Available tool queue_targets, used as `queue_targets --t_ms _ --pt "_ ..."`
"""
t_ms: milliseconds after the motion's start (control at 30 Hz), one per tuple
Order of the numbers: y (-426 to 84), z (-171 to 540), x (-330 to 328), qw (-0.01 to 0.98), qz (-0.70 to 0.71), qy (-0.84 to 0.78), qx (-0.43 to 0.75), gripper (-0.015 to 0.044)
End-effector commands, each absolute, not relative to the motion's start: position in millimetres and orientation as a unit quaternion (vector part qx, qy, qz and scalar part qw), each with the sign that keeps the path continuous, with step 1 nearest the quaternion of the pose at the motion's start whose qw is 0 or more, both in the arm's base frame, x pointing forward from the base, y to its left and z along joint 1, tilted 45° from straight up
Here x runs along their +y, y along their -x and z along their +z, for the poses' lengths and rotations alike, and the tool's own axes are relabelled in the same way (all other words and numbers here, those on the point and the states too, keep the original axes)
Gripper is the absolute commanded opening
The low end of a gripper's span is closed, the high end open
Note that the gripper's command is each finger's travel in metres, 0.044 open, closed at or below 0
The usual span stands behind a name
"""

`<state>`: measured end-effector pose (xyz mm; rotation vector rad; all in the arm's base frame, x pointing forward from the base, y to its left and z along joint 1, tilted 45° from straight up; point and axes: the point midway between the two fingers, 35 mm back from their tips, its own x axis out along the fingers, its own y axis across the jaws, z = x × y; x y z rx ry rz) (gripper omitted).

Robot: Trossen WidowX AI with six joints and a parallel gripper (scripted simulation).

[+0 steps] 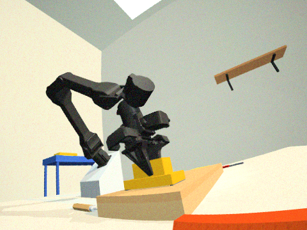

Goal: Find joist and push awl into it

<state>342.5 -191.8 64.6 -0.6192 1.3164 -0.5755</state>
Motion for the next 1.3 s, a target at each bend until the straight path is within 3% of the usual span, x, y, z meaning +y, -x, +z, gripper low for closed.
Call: queue_targets --t_ms 0,1267 --pt "-342 55 -183 0.709 -0.26 0.278 0.594 0.0" --pt "-347 -33 -94 0.71 -0.258 0.276 0.595 0.0"
